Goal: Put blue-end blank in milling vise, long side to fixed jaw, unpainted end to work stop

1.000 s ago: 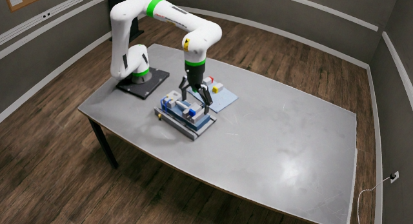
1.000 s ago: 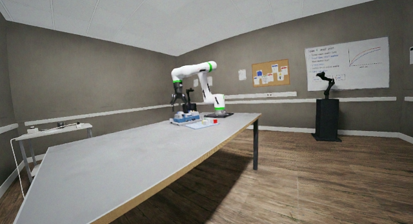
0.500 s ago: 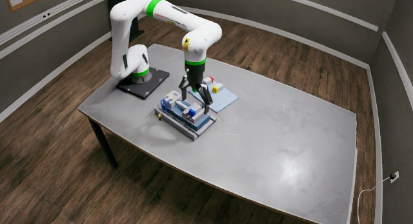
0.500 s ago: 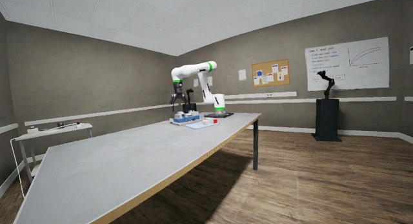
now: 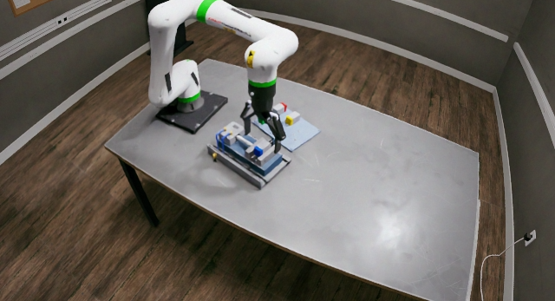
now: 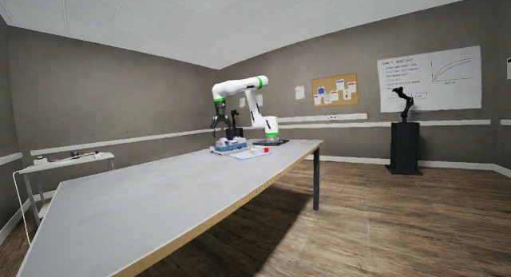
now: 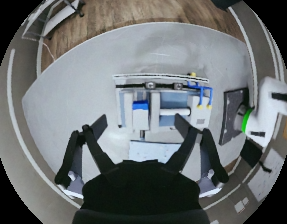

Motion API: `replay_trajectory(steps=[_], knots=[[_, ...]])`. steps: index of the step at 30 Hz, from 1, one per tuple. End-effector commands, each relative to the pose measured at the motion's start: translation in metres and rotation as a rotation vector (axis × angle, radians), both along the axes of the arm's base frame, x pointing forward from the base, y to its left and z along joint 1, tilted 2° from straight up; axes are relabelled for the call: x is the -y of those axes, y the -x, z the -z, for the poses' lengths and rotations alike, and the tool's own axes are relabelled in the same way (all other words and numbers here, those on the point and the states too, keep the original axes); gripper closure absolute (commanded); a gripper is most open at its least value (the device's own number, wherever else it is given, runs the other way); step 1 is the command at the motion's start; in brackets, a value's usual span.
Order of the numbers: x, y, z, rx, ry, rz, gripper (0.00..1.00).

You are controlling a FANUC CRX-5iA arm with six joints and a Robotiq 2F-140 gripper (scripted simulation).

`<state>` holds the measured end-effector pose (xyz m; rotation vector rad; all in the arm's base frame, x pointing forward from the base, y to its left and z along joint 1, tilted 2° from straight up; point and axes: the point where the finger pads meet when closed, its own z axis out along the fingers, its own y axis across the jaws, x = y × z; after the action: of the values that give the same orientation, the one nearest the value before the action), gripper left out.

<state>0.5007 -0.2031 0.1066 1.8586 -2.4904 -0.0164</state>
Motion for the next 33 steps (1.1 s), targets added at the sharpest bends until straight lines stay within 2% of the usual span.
replay_trajectory(steps=[1, 33], knots=[[0.0003, -0.0005, -0.0016, 0.002, 0.001, 0.0, 0.0], [0.0002, -0.0007, -0.0069, 0.002, 0.001, 0.0, 0.0]])
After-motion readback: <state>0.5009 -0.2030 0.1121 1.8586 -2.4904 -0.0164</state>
